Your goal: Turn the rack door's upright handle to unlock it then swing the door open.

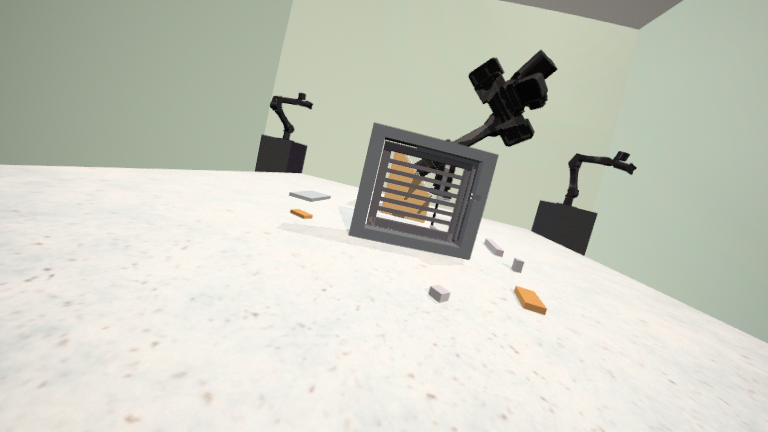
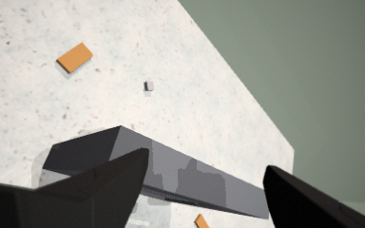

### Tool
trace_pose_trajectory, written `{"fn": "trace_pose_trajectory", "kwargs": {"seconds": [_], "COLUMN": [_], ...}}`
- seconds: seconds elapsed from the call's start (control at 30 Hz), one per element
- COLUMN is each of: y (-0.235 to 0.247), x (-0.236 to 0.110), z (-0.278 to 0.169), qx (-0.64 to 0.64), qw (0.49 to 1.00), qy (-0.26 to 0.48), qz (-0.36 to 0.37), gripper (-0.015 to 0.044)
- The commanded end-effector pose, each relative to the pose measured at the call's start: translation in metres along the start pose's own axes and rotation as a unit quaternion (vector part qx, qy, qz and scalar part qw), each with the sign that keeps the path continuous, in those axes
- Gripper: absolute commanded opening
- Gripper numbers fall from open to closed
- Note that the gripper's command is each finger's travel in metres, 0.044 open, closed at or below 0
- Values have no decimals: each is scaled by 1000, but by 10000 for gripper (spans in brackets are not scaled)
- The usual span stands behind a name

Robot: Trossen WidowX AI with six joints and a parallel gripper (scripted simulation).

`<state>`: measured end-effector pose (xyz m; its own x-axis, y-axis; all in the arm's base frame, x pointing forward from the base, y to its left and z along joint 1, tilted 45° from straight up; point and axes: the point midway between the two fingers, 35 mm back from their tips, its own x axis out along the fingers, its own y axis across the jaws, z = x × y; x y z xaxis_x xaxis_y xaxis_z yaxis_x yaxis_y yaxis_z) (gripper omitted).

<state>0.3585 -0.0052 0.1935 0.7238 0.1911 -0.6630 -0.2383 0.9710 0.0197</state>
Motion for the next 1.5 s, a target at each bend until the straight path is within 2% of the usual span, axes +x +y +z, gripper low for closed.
{"fn": "trace_pose_trajectory", "kwargs": {"seconds": [0.0, 0.4, 0.8, 1.27, 1.47], "y": [-5, -12, -12, -13, -12], "x": [7, 24, 30, 28, 30], "z": [-7, -40, -65, -79, -80], "qx": [0, 23, 70, 153, 158], "qw": [999, 982, 944, 881, 877], "qy": [38, 159, 250, 313, 315], "qz": [19, 102, 203, 320, 326], "gripper": [286, 286, 286, 286, 286]}}
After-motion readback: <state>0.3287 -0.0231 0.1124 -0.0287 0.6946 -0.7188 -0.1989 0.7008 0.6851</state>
